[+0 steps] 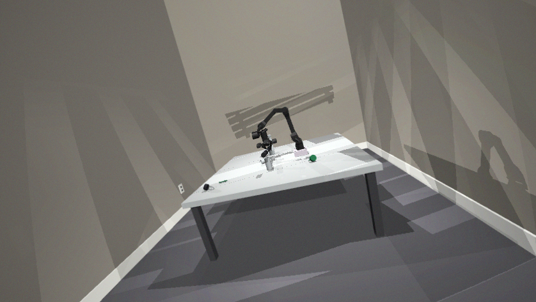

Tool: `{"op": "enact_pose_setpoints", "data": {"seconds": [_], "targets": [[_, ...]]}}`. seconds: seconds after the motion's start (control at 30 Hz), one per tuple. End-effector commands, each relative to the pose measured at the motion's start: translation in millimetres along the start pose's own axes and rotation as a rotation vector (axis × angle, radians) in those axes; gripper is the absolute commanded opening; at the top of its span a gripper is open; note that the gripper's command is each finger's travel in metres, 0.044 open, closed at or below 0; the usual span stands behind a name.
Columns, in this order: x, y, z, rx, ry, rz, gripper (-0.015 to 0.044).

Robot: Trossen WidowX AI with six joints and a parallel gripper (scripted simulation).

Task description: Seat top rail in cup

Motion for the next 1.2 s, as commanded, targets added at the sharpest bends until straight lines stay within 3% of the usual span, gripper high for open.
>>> {"op": "enact_pose_setpoints", "data": {"seconds": [0.0, 1.17], "targets": [[28.1, -8.1, -0.4, -0.006, -0.032, 0.085, 0.0], [32.3, -9.3, -1.4, -0.002, -0.015, 0.082, 0.0]]}}
Point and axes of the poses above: the point midway between the two fingers, 35 mm back from their tips, its own x axis back along the fingers, its own z axis across the jaws, y = z × x, the point moved 4 cm from there along x, back along the fingers
